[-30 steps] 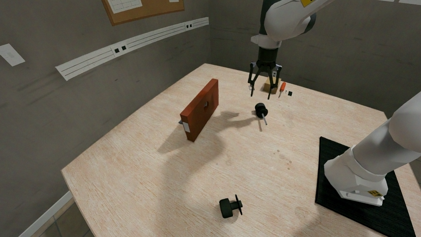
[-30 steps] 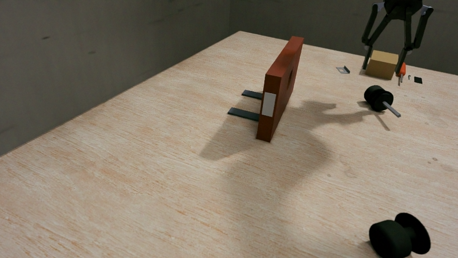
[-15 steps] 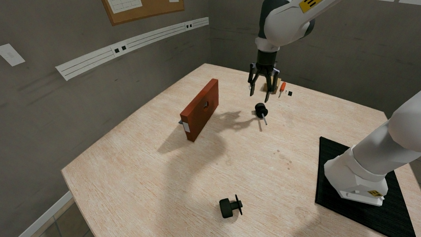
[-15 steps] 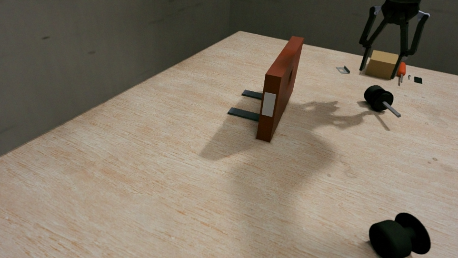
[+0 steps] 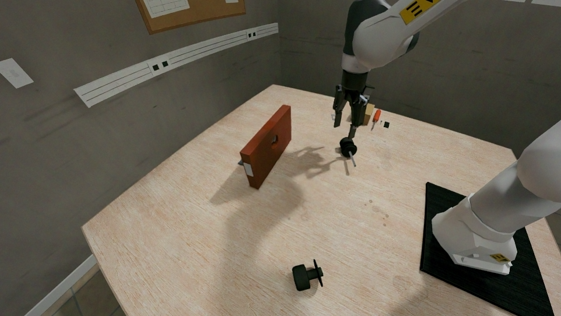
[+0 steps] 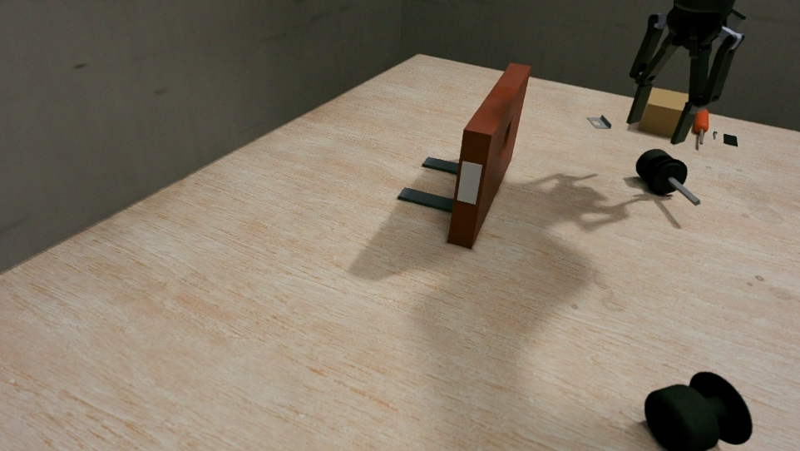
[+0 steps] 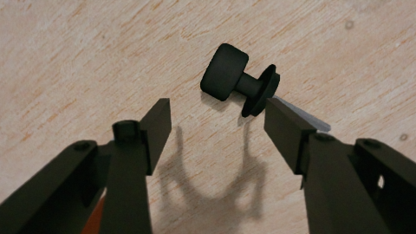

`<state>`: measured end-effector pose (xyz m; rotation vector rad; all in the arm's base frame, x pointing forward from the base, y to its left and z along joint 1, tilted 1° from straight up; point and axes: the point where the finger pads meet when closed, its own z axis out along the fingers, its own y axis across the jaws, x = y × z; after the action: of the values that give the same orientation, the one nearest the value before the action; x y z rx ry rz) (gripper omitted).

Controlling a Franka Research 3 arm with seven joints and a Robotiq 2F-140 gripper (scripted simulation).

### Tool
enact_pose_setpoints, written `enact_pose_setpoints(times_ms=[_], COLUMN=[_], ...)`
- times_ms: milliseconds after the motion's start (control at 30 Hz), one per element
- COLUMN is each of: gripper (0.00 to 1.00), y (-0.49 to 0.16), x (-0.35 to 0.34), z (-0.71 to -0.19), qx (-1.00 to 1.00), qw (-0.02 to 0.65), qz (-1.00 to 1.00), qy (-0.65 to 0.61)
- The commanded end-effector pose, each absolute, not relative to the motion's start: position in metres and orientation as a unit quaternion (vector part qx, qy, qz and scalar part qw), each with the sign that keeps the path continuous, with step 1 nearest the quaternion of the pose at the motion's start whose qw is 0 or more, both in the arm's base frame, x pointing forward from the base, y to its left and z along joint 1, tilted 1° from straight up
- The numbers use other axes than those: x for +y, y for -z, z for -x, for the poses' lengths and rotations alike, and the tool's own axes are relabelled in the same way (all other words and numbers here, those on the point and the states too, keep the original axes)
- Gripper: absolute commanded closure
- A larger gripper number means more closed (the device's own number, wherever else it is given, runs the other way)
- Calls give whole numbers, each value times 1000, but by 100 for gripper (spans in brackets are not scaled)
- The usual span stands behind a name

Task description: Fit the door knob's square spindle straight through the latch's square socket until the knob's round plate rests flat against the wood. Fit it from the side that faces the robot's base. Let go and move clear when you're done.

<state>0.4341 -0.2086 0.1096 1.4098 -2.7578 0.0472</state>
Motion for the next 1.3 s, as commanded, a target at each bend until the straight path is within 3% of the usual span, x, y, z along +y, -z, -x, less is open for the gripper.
enact_pose_setpoints(times_ms=[0, 1267], gripper=[43, 43], y=[-108, -105], x=[-210, -209], z=[-436, -438], qx=[-943, -991], qw=[37, 47], qz=[-329, 93], qy=[-38, -88])
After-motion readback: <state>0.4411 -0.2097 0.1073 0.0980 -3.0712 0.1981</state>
